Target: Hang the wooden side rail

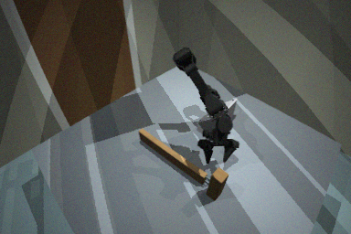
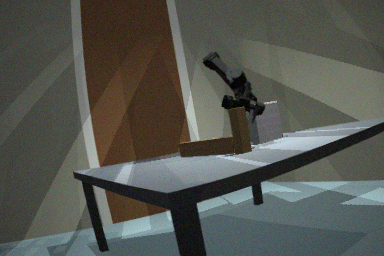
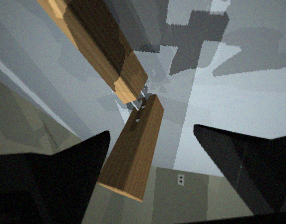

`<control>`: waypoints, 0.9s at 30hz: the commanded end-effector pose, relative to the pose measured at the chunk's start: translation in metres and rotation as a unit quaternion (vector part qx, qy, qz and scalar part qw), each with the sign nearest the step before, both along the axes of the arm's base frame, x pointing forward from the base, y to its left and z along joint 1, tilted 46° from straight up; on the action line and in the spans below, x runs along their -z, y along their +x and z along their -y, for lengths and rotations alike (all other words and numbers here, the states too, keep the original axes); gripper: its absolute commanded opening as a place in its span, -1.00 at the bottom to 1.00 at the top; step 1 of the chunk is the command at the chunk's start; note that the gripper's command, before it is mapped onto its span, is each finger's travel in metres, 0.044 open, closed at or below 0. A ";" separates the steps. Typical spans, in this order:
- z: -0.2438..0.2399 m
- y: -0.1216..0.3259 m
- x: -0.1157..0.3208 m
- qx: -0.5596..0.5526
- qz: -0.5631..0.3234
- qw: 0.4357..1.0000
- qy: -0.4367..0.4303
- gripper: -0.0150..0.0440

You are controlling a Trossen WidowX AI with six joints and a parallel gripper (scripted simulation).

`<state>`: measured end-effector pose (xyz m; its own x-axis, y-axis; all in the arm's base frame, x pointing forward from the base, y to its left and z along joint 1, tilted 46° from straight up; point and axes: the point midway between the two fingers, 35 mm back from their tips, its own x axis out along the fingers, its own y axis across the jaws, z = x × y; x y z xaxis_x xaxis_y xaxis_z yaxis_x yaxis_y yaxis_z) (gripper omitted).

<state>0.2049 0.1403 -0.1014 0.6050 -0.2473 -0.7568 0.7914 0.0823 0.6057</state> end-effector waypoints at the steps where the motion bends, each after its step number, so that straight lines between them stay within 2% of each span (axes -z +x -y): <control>1: 0.004 0.004 -0.002 -0.087 -0.050 0.993 -0.062 1.00; 8: 0.010 0.012 -0.006 -0.239 -0.120 0.951 -0.155 1.00; 17: 0.017 0.027 -0.016 -0.426 -0.177 0.853 -0.244 1.00; 22: 0.019 0.033 -0.021 -0.531 -0.193 0.774 -0.286 1.00; 27: 0.020 0.036 -0.024 -0.631 -0.198 0.673 -0.331 1.00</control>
